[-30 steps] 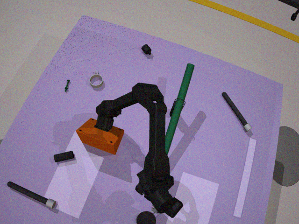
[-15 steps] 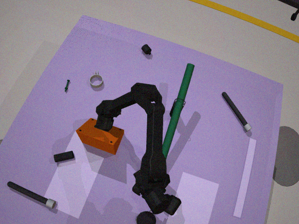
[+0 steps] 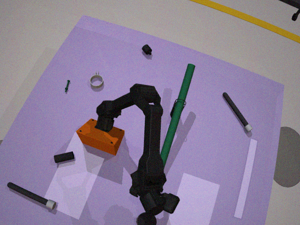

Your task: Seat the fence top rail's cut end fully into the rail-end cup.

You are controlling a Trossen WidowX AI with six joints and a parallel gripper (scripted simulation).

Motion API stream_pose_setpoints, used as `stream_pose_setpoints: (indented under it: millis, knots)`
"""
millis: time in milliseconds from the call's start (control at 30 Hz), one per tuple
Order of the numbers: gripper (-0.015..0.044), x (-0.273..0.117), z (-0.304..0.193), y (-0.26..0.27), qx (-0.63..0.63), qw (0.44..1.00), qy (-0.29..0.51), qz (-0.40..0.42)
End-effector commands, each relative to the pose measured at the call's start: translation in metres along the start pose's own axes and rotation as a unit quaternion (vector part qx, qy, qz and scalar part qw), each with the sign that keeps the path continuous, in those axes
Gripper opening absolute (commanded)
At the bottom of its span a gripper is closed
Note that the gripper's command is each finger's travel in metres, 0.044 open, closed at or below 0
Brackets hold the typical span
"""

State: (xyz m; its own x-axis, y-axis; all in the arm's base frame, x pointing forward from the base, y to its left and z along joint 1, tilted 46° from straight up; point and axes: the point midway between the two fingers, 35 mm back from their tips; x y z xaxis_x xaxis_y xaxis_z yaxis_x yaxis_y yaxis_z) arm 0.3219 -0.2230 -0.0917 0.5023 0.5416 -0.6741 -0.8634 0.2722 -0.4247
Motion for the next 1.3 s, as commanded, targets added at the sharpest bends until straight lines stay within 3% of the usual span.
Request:
stream_pose_setpoints:
  millis: [0, 1267]
  knots:
    - [0.0, -0.001, 0.001, 0.003, -0.012, 1.0, -0.009, -0.002]
    - [0.0, -0.009, 0.002, 0.017, -0.087, 0.995, -0.051, -0.013]
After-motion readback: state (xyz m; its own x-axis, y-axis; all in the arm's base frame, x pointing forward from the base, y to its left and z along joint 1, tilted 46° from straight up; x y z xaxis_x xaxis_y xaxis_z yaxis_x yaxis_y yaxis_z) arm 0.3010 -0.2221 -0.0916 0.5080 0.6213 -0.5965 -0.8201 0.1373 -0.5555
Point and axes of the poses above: the point midway between the two fingers, 35 mm back from their tips, its own x axis out along the fingers, its own y axis across the jaws, z = x × y, and after that the axes turned 14 degrees about -x, right-handed
